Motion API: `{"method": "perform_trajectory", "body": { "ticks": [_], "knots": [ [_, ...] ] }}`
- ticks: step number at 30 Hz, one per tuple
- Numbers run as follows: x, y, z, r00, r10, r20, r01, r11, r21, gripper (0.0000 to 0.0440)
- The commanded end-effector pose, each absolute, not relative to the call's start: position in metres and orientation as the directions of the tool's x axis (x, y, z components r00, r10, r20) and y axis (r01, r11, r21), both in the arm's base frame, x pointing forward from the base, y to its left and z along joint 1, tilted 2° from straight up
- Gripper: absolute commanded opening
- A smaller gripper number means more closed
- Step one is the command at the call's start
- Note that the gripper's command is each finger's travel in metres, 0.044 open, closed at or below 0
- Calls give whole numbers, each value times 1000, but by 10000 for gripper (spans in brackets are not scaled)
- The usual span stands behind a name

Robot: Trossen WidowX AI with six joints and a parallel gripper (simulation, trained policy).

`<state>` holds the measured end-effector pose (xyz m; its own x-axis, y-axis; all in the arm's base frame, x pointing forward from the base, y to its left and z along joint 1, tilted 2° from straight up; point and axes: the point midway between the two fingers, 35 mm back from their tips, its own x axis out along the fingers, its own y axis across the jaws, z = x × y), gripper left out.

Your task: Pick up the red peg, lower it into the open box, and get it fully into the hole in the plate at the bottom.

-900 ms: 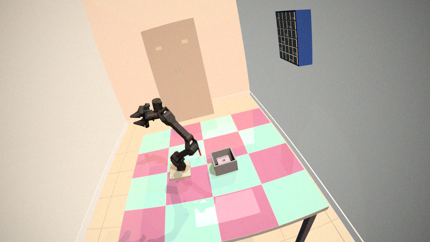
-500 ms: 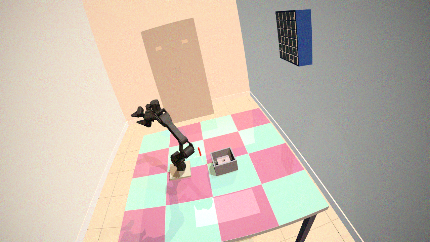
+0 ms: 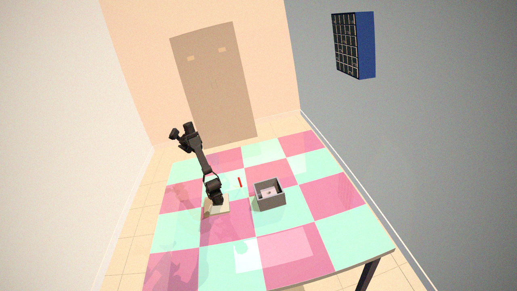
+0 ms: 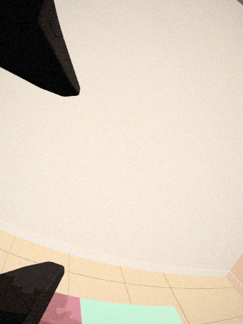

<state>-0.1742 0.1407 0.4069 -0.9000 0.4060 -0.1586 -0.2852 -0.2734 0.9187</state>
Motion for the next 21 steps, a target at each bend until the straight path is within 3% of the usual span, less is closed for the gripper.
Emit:
{"method": "perform_trajectory", "body": {
  "ticks": [1,11,21],
  "knots": [
    [-162,166,388,-842,494,-215,-349,-196,916,440],
    [-111,222,342,-637,685,-355,-440,55,896,440],
    [-46,251,301,-396,777,-489,-410,327,851,440]
  ]
}}
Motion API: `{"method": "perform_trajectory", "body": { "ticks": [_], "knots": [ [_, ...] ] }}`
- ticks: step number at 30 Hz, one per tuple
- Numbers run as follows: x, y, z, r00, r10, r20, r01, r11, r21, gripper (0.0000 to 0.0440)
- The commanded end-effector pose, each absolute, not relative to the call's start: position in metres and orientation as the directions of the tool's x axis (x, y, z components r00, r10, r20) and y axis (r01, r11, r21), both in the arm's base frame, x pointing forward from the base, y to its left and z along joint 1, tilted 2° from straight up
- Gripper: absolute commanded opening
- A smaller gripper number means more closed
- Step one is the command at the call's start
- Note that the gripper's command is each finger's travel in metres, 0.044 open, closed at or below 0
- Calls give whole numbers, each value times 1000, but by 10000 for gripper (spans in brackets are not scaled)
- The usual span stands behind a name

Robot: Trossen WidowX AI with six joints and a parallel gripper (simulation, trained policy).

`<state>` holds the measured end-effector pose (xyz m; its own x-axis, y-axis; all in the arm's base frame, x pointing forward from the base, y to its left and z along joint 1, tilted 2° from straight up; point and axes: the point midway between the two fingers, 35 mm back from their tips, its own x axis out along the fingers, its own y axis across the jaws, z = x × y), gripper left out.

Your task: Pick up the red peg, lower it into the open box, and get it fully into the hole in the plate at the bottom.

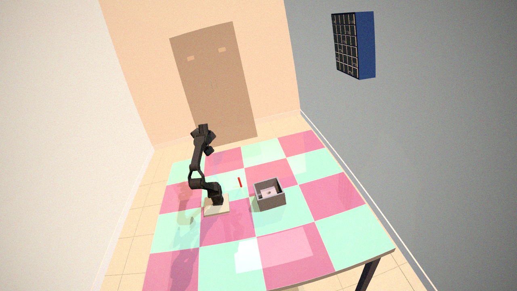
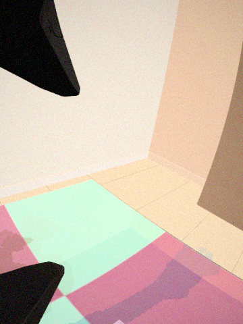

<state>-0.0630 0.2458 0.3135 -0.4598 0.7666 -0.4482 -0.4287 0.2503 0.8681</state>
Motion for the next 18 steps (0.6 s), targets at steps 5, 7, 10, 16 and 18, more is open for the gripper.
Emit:
{"method": "perform_trajectory", "body": {
  "ticks": [5,7,10,16,18],
  "knots": [
    [-12,256,282,-276,786,-554,-349,455,819,440],
    [1,256,275,-230,782,-579,-317,502,804,440],
    [20,254,264,-164,770,-617,-262,568,780,440],
    [56,245,243,-46,723,-690,-129,680,722,440],
    [67,241,236,-11,701,-713,-80,711,699,440]
  ]
}}
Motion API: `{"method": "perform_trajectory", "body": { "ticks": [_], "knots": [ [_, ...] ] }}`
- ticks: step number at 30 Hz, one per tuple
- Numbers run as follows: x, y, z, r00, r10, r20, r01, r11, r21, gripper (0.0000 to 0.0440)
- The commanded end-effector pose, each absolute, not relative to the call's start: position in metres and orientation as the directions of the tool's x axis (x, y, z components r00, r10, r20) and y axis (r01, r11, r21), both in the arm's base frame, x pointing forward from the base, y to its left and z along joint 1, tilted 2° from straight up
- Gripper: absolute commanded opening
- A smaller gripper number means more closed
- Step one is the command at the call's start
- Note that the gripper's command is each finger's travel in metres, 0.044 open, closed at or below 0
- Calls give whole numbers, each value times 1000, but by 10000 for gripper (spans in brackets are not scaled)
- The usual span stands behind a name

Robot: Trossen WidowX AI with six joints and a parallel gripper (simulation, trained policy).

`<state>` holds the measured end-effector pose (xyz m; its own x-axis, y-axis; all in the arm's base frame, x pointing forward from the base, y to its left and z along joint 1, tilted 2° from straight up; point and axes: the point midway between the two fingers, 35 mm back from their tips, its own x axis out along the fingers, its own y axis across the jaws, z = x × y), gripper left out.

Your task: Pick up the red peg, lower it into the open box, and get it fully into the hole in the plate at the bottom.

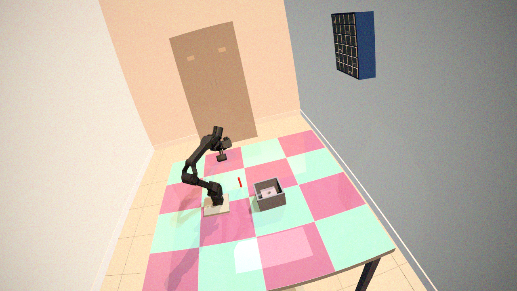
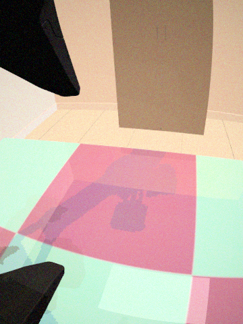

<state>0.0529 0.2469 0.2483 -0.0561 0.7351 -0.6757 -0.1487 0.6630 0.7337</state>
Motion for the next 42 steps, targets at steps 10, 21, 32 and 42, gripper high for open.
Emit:
{"method": "perform_trajectory", "body": {
  "ticks": [10,21,32,42],
  "knots": [
    [112,211,200,116,551,-826,191,804,563,440],
    [140,171,153,153,345,-926,490,787,374,440],
    [148,150,103,133,221,-966,666,702,252,440],
    [151,146,59,148,198,-969,744,623,241,440]
  ]
}}
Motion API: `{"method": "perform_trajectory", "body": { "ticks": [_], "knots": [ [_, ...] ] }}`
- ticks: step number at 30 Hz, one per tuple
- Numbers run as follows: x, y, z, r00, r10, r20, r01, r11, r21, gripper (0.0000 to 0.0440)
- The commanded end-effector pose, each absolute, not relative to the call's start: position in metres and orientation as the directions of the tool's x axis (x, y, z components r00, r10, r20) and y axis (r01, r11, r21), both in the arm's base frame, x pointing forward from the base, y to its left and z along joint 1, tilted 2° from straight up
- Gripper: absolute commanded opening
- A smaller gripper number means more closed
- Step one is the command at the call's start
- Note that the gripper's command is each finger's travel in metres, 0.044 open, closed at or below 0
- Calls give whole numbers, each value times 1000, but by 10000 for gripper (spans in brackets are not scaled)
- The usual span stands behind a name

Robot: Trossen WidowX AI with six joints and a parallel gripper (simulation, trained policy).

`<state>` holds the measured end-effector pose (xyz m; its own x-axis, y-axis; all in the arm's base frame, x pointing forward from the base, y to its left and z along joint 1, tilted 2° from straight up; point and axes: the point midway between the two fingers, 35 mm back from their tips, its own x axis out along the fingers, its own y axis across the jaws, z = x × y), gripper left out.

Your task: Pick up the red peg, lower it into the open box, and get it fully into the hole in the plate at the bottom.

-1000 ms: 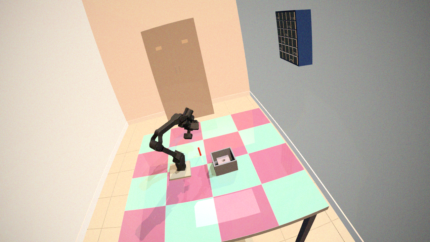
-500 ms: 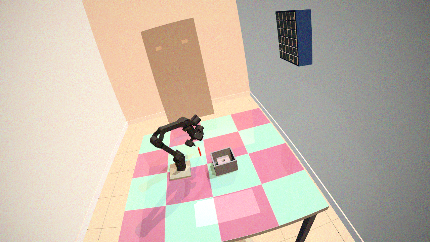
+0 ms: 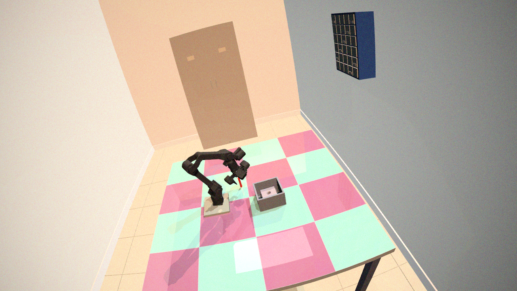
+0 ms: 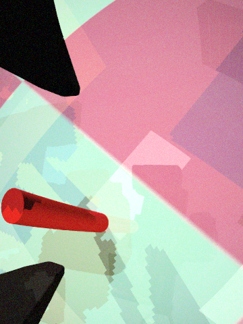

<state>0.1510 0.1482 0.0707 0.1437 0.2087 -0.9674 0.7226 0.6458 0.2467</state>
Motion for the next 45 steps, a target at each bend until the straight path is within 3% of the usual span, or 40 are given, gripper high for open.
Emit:
{"method": "perform_trajectory", "body": {
  "ticks": [1,3,5,20,45],
  "knots": [
    [151,146,56,150,197,-969,751,615,241,439],
    [151,145,50,152,195,-969,764,599,240,430],
    [150,144,44,148,192,-970,779,582,234,392],
    [145,140,39,70,218,-973,824,537,179,12],
    [202,107,137,341,121,-932,685,647,335,0]
  ]
}}
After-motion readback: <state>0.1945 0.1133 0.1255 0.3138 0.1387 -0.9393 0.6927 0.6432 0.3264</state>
